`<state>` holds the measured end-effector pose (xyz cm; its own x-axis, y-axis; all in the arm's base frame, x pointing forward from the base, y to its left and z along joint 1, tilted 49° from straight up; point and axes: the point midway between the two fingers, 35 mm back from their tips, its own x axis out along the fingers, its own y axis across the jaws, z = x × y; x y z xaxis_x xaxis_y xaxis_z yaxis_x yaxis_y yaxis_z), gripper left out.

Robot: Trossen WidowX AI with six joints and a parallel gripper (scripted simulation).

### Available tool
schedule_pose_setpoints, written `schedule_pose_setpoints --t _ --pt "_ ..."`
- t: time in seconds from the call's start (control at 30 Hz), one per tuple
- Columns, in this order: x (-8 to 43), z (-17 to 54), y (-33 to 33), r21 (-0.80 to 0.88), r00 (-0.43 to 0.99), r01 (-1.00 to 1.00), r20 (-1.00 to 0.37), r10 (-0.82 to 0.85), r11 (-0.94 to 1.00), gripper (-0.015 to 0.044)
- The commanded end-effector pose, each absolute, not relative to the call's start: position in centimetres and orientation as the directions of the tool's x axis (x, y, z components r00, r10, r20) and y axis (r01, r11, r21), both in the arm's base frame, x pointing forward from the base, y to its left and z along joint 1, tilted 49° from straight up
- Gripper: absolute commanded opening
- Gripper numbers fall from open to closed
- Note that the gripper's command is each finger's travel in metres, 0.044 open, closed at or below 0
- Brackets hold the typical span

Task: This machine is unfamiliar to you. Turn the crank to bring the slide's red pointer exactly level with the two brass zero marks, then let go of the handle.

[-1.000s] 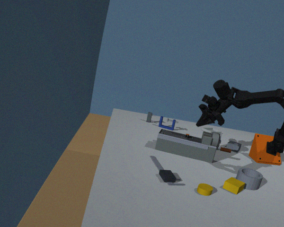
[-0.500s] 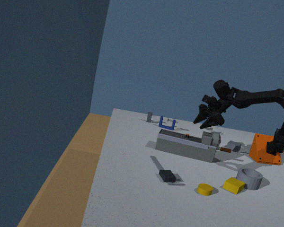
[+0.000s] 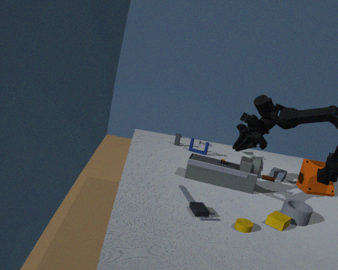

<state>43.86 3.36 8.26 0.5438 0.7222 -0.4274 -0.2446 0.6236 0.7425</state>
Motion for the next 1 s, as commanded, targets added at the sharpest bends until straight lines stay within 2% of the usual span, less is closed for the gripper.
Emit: schedule_pose_setpoints --t 0.0,0.03,0.7,0.97 --pt "43.86 8.26 3.36 0.743 0.544 -0.245 -0.427 0.722 0.624 0.0020" --pt "43.86 8.26 3.36 0.743 0.544 -0.245 -0.427 0.722 0.624 0.0000" --pt "43.86 8.26 3.37 0.743 0.543 -0.245 -0.427 0.723 0.623 0.0000" --pt "43.86 8.26 3.37 0.743 0.543 -0.245 -0.427 0.723 0.623 0.0210"
